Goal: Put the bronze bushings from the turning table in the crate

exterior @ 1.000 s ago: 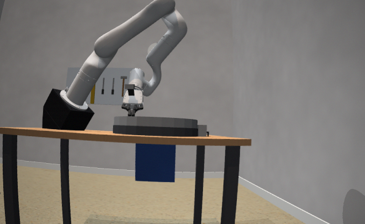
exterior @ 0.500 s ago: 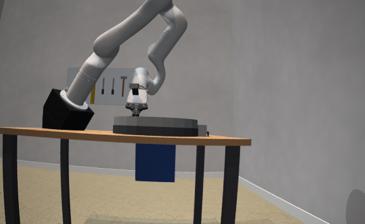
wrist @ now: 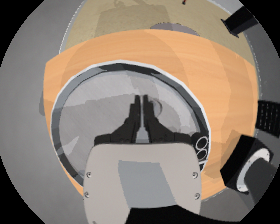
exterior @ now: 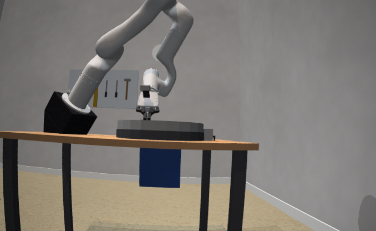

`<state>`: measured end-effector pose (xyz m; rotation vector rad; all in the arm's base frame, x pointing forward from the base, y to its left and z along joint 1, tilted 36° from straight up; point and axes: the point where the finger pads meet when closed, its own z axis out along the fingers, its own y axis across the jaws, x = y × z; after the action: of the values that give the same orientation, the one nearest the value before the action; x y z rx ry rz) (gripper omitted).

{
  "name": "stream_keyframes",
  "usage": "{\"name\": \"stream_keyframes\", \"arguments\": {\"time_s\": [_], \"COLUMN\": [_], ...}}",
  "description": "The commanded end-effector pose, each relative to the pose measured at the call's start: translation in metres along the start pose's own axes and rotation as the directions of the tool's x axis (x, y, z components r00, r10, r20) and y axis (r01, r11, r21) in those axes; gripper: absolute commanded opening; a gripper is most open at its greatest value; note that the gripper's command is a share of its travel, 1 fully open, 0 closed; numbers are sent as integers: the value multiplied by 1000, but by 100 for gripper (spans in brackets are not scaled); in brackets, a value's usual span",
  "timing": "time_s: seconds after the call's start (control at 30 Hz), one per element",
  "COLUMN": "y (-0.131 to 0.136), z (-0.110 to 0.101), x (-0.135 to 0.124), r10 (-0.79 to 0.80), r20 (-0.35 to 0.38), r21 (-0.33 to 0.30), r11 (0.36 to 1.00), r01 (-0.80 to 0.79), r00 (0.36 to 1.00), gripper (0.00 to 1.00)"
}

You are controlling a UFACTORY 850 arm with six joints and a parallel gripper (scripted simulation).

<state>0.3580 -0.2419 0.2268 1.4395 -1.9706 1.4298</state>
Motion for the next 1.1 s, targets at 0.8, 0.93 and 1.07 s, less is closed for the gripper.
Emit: {"name": "stream_keyframes", "arguments": {"time_s": [0.8, 0.93, 1.07], "y": [-65, -77, -77], "z": [12, 13, 13], "x": [15, 16, 16], "r10": [0, 0, 0], "r20": [0, 0, 0], "r21": [0, 0, 0], "r11": [1000, 1000, 1000], "r01": [0, 0, 0], "r00": [1000, 1000, 1000], "gripper": [0, 0, 0]}}
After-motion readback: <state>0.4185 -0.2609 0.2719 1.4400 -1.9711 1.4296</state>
